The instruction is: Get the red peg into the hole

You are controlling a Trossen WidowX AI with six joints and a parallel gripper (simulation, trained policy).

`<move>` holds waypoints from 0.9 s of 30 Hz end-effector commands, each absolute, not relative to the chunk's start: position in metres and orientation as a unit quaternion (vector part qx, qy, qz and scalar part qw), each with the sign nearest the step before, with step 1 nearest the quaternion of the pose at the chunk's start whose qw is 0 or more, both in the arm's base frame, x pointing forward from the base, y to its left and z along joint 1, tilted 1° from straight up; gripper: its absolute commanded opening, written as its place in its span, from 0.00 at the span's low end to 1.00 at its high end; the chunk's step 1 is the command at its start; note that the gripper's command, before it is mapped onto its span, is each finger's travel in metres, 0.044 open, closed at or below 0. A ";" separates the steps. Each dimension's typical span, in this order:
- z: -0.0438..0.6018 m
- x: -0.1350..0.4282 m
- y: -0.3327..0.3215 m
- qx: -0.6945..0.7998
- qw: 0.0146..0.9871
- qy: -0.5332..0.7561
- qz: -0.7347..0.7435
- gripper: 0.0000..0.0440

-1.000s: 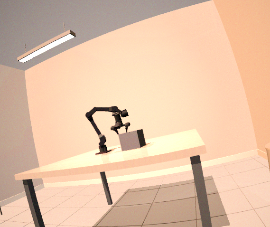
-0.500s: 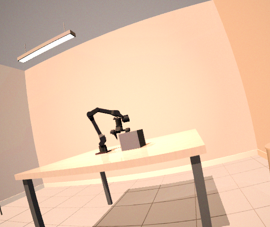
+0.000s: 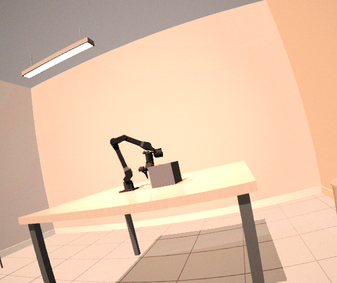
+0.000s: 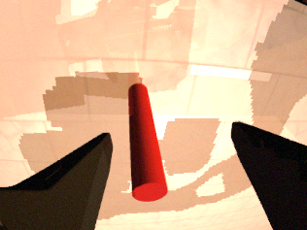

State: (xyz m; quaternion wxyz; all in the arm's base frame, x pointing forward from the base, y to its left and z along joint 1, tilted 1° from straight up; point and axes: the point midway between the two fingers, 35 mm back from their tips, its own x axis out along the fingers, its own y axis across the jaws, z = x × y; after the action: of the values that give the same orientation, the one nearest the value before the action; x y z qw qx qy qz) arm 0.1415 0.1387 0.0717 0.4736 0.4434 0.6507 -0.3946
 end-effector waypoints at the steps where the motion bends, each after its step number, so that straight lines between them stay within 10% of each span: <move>1: 0.065 0.145 0.138 0.437 0.483 0.650 -0.392 0.60; 11: 0.065 0.152 0.142 0.426 0.500 0.657 -0.370 0.02; 27: 0.127 0.170 0.155 0.492 0.511 0.653 -0.267 0.00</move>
State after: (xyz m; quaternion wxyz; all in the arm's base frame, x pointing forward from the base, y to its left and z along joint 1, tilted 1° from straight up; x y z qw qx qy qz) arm 0.1675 0.1547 0.1122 0.5045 0.4812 0.6554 -0.2904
